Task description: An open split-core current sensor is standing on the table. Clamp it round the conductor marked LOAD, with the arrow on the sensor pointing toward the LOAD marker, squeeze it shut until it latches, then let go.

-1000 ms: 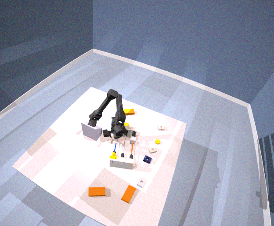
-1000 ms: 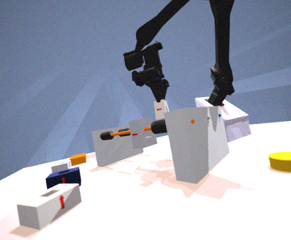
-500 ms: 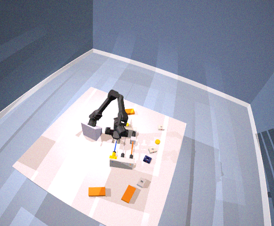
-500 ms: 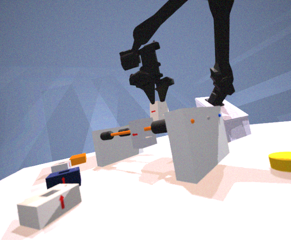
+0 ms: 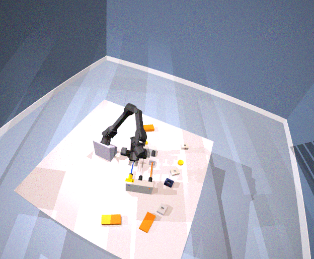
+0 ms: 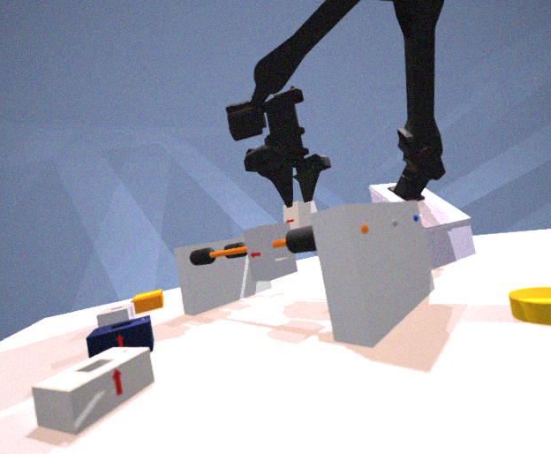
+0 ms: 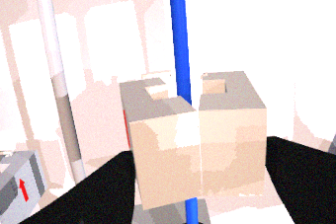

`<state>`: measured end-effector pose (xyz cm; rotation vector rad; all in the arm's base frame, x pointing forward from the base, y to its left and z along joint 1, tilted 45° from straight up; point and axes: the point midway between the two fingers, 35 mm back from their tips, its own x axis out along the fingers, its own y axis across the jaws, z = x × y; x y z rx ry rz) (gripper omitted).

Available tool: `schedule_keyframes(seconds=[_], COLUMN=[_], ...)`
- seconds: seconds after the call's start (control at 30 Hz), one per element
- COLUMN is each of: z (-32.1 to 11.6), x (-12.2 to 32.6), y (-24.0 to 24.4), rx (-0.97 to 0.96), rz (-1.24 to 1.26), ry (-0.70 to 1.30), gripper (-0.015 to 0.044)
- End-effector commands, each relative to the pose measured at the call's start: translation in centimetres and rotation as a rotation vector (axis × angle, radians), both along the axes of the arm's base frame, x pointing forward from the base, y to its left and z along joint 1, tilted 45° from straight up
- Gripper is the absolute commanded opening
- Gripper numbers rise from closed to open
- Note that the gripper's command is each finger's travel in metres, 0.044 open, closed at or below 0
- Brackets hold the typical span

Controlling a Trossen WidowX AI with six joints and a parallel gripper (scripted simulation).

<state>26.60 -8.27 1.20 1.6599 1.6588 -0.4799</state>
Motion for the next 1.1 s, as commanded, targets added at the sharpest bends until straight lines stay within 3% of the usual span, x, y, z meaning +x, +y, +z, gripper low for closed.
schedule_keyframes(seconds=[0.0, 1.07], z=[-0.4, -2.1], x=[0.1, 0.3], y=[0.3, 2.2], rx=[0.002, 0.002], rz=[-0.008, -0.001], ry=[0.001, 0.0], gripper=[0.0, 0.0])
